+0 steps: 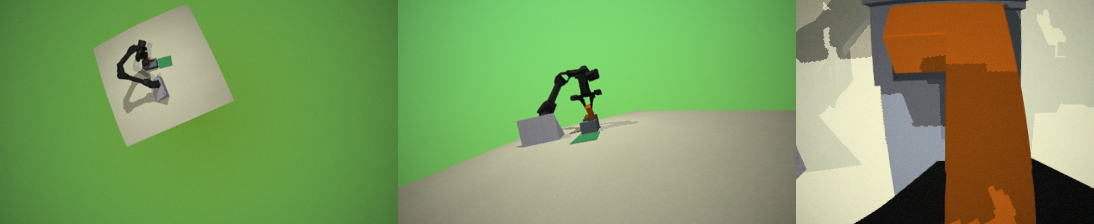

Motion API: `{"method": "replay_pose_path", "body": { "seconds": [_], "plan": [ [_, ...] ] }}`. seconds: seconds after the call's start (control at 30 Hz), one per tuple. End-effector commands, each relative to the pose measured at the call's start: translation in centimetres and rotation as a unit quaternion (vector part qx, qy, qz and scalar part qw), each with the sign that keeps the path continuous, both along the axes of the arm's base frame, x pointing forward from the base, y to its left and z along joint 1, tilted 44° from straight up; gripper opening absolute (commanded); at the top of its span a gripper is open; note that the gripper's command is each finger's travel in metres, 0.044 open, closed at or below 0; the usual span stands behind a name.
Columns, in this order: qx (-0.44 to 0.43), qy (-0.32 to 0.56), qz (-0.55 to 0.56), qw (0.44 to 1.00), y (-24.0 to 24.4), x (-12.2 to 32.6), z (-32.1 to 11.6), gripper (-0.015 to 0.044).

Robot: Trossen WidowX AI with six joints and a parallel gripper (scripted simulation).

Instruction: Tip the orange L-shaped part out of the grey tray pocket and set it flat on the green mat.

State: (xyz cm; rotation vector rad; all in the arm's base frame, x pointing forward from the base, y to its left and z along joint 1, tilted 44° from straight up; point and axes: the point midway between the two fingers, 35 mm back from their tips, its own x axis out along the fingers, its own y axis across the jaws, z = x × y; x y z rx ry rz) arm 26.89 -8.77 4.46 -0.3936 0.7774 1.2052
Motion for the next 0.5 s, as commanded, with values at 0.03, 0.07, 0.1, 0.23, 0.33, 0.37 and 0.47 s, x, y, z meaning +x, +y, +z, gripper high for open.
{"method": "replay_pose_path", "body": {
  "seconds": [0.03, 0.07, 0.1, 0.23, 0.33, 0.37, 0.47],
  "plan": [
    [-0.002, -0.002, 0.002, 1.0, -0.7, -0.1, 0.7, 0.0],
    [-0.002, -0.002, 0.002, 1.0, -0.8, -0.1, 0.8, 0.0],
    [-0.002, -0.002, 0.002, 1.0, -0.9, -0.1, 0.9, 0.0],
    [-0.002, -0.002, 0.002, 1.0, -1.3, -0.2, 1.4, 0.0],
    [-0.002, -0.002, 0.002, 1.0, -1.7, -0.3, 1.7, 0.0],
    [-0.002, -0.002, 0.002, 1.0, -1.6, -0.3, 1.7, 0.0],
    [-0.002, -0.002, 0.002, 1.0, -1.6, -0.3, 1.6, 0.0]
  ]
}}
